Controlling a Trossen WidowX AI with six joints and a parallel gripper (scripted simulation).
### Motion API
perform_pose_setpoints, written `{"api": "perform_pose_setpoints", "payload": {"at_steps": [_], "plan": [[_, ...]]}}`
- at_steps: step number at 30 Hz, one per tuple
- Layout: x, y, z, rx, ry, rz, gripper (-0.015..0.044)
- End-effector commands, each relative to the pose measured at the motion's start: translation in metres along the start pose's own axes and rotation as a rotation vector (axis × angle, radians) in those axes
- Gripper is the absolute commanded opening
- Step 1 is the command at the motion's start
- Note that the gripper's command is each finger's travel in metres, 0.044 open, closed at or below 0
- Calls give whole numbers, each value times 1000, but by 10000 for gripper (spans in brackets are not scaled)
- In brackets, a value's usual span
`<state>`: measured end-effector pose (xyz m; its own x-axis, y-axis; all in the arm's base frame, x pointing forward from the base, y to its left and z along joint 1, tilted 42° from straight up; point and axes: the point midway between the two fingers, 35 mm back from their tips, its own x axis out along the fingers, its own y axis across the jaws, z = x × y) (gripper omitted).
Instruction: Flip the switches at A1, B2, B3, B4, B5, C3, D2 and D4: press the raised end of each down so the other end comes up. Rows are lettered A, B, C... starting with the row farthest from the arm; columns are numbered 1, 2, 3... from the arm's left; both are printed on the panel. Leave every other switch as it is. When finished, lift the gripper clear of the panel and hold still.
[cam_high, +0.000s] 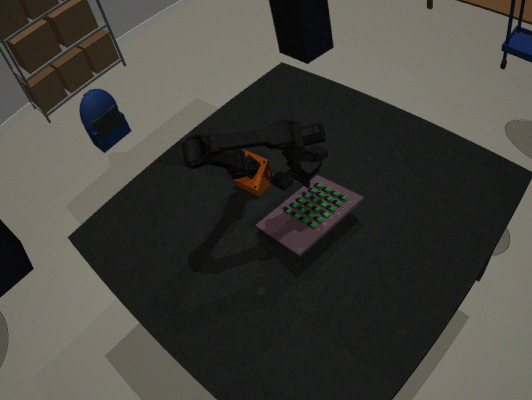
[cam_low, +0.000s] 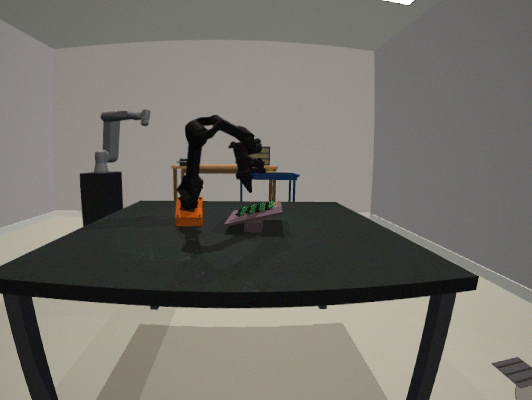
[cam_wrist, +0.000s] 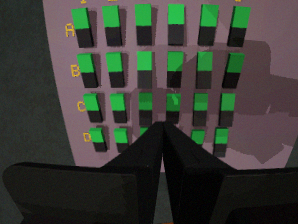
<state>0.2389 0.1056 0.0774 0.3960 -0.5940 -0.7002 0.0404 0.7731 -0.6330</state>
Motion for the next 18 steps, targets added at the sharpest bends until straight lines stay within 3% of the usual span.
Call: {"api": "perform_pose_setpoints", "payload": {"at_steps": [1,5,9,18], "plan": [[4,16,-26,-15,12,-16,0],[6,16,-25,-15,11,-15,0],[37,16,-26,-14,-14,-16,0],[49,15,-27,-14,-16,-17,0]]}}
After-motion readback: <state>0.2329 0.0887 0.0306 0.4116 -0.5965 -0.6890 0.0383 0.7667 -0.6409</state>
